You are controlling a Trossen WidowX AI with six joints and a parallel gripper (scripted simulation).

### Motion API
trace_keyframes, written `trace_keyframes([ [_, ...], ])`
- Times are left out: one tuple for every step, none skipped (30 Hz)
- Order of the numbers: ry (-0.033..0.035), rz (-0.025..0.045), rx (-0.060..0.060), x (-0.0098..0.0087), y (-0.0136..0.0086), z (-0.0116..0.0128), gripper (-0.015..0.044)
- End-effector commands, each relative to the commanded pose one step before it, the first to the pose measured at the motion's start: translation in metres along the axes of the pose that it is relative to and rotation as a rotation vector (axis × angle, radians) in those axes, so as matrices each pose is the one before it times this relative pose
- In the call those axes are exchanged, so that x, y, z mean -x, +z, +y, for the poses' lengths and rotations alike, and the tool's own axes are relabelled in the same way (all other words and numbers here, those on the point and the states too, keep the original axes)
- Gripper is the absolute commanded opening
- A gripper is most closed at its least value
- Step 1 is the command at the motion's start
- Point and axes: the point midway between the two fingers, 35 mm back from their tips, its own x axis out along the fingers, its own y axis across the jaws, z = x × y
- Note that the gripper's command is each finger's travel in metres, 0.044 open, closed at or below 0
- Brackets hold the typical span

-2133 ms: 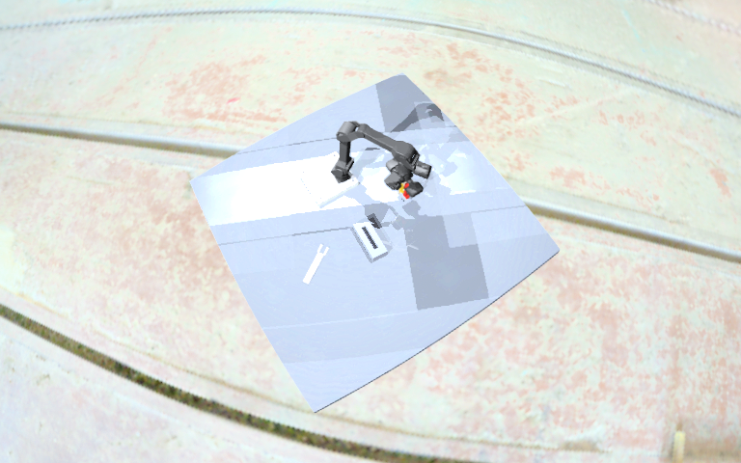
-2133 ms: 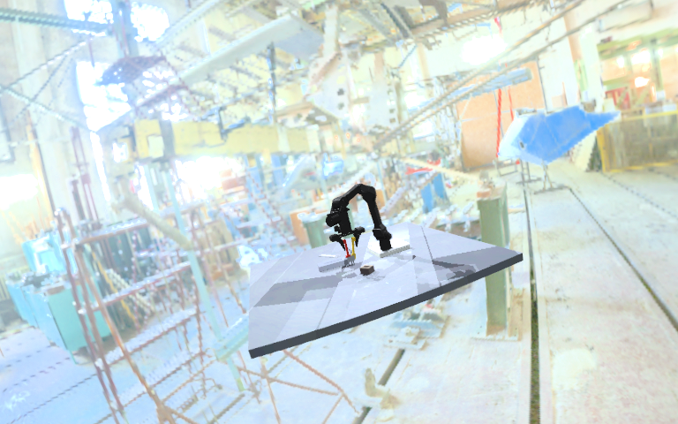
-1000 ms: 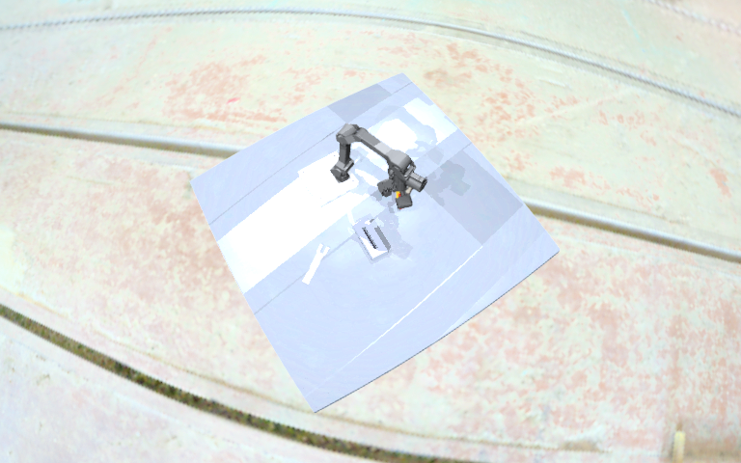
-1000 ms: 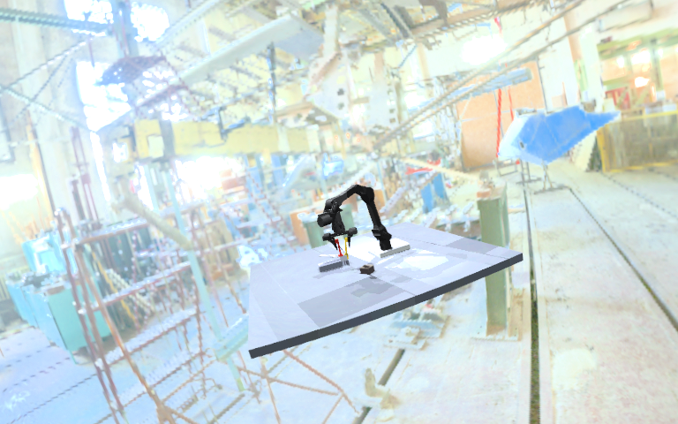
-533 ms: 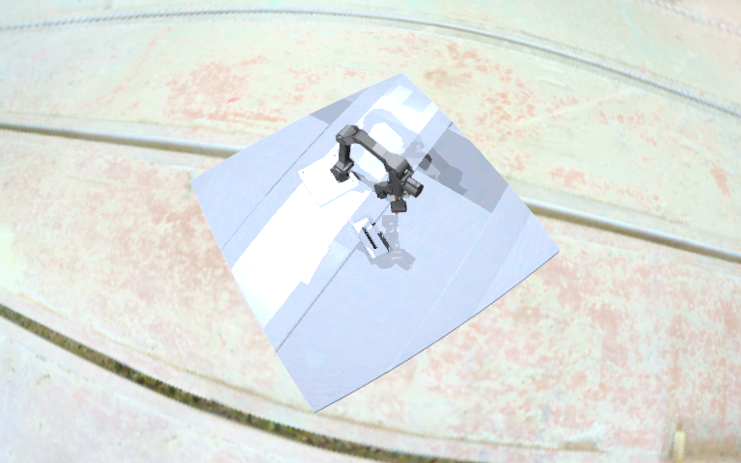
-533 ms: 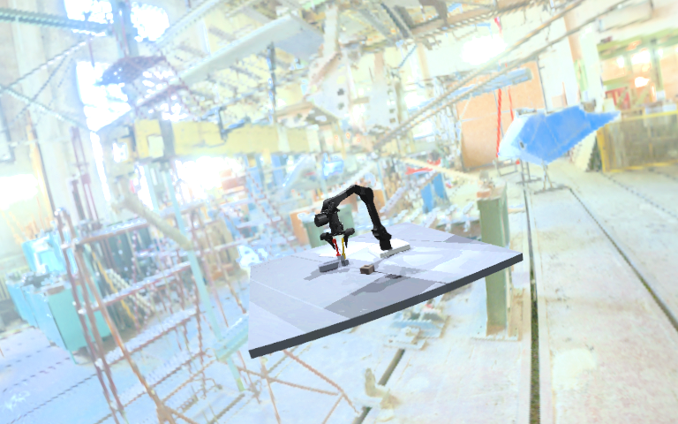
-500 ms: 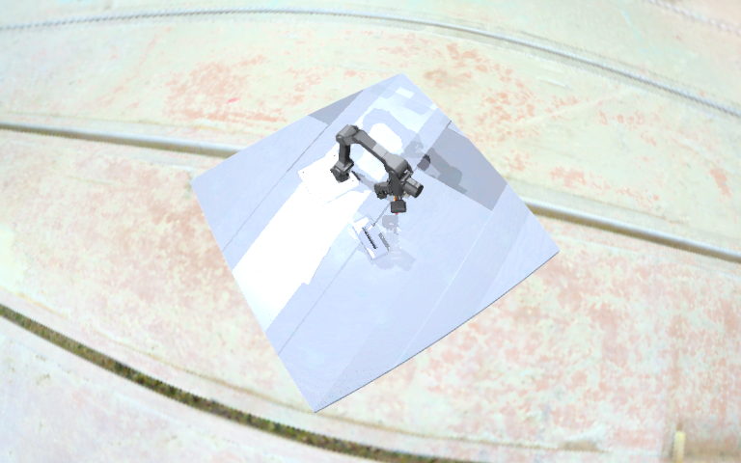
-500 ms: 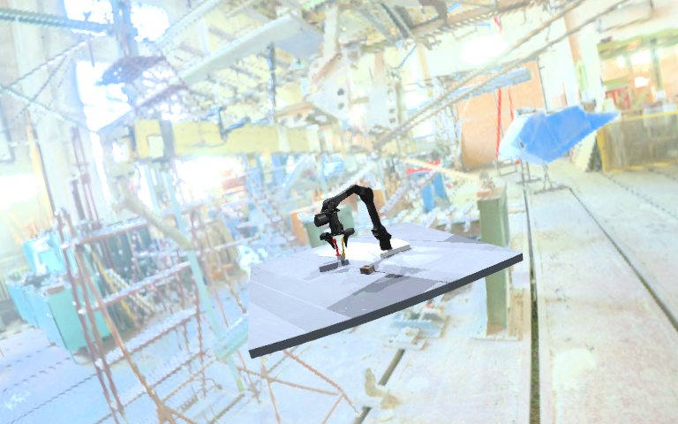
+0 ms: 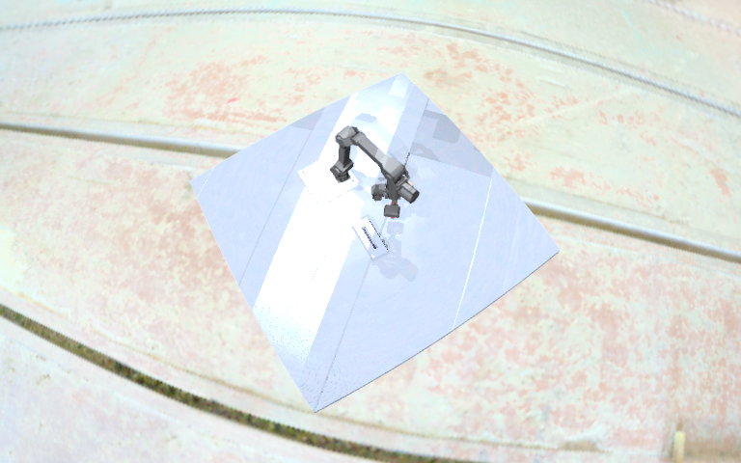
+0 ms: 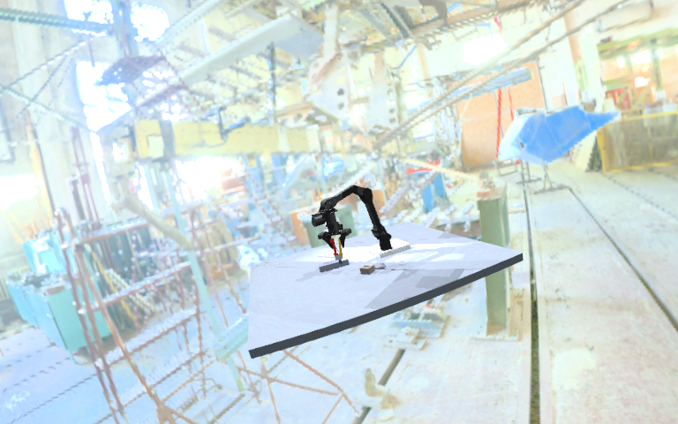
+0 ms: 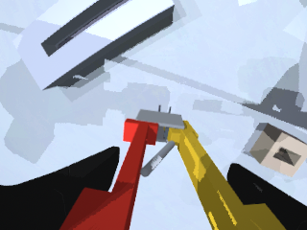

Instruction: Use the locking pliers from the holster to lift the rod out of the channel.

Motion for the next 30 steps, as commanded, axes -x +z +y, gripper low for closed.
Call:
trace_keyframes([
  [-0.00277,0.00490,-0.0500,0.00121,0.00249,0.00554,0.0316],
  [0.00019,0.00016,-0.0114,0.00005,0.00069,0.00141,0.0316],
  [0.00019,0.00016,-0.0114,0.00005,0.00068,0.00142,0.0316],
  [0.00019,0.00016,-0.0114,0.00005,0.00067,0.00142,0.0316],
  [0.00019,0.00016,-0.0114,0.00005,0.00067,0.00143,0.0316],
  [0.00019,0.00016,-0.0114,0.00005,0.00066,0.00143,0.0316],
  [0.00019,0.00016,-0.0114,0.00005,0.00065,0.00144,0.0316],
  [0.00019,0.00017,-0.0114,0.00005,0.00064,0.00145,0.0316],
  [0.00019,0.00017,-0.0114,0.00005,0.00063,0.00145,0.0316],
  [0.00019,0.00017,-0.0114,0.00005,0.00062,0.00146,0.0316],
  [0.00019,0.00017,-0.0114,0.00005,0.00061,0.00146,0.0316],
  [0.00019,0.00017,-0.0114,0.00005,0.00060,0.00146,0.0316],
  [0.00019,0.00017,-0.0114,0.00005,0.00059,0.00147,0.0316],
  [0.00019,0.00017,-0.0114,0.00005,0.00059,0.00147,0.0316],
  [0.00019,0.00017,-0.0114,0.00005,0.00058,0.00148,0.0316],
  [0.00019,0.00018,-0.0114,0.00005,0.00057,0.00148,0.0316],
  [0.00019,0.00018,-0.0114,0.00005,0.00056,0.00149,0.0316],
  [0.00019,0.00018,-0.0114,0.00005,0.00055,0.00149,0.0316],
  [0.00019,0.00018,-0.0114,0.00005,0.00054,0.00150,0.0316],
  [0.00019,0.00018,-0.0114,0.00005,0.00053,0.00150,0.0316],
  [0.00019,0.00018,-0.0114,0.00005,0.00052,0.00151,0.0316],
  [0.00019,0.00018,-0.0114,0.00005,0.00051,0.00151,0.0316],
  [0.00019,0.00019,-0.0114,0.00005,0.00050,0.00151,0.0316],
  [0.00019,0.00019,-0.0114,0.00005,0.00049,0.00152,0.0316],
  [0.00019,0.00019,-0.0114,0.00005,0.00049,0.00152,0.0316],
  [0.00019,0.00019,-0.0114,0.00005,0.00048,0.00153,0.0316],
  [0.00019,0.00019,-0.0114,0.00005,0.00047,0.00153,0.0316],
  [0.00019,0.00019,-0.0114,0.00006,0.00046,0.00154,0.0316],
  [0.00019,0.00019,-0.0114,0.00006,0.00045,0.00154,0.0316],
  [0.00019,0.00020,-0.0114,0.00006,0.00044,0.00154,0.0316],
])
